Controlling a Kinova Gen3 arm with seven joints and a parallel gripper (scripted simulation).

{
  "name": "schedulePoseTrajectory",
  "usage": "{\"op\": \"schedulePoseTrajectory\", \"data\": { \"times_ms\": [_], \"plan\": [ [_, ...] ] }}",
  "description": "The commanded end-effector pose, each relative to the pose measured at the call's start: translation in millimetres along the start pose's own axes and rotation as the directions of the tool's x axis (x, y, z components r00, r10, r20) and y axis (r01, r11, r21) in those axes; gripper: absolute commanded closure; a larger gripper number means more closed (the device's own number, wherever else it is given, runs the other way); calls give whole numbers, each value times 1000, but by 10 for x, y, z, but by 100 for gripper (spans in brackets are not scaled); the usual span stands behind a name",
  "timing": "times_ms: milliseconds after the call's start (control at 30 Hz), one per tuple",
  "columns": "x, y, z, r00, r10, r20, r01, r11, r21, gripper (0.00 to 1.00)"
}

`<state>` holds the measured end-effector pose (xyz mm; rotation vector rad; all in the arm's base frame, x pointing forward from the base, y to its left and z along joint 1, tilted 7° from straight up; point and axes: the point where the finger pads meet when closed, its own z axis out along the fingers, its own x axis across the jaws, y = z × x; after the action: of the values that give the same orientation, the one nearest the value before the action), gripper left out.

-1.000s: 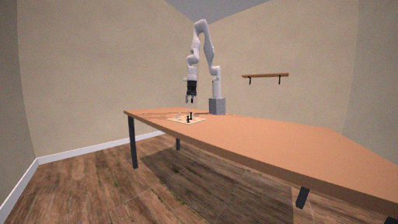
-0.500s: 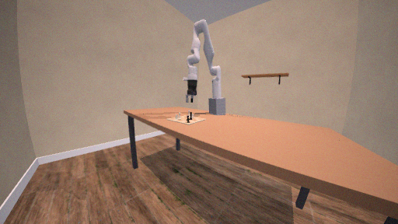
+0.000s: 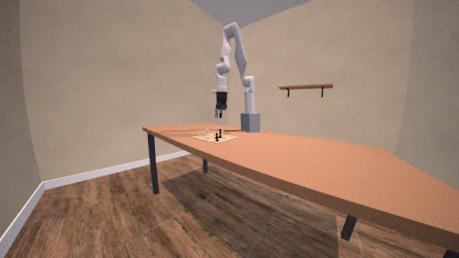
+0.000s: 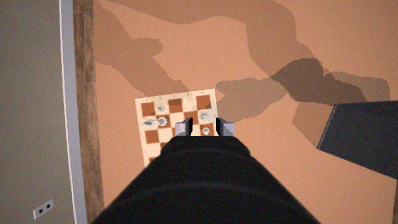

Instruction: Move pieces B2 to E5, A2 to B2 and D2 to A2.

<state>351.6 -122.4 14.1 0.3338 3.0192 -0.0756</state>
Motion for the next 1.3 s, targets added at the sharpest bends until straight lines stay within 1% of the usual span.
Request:
{"op": "schedulePoseTrajectory", "data": {
  "times_ms": [0,900,1267],
  "plan": [
    [-5,0,-4,1000,0,1,0,1000,0,21],
    [-5,0,-3,1000,0,1,0,1000,0,21],
    [-5,-1,31,1000,0,1,0,1000,1,21]
  ]
}}
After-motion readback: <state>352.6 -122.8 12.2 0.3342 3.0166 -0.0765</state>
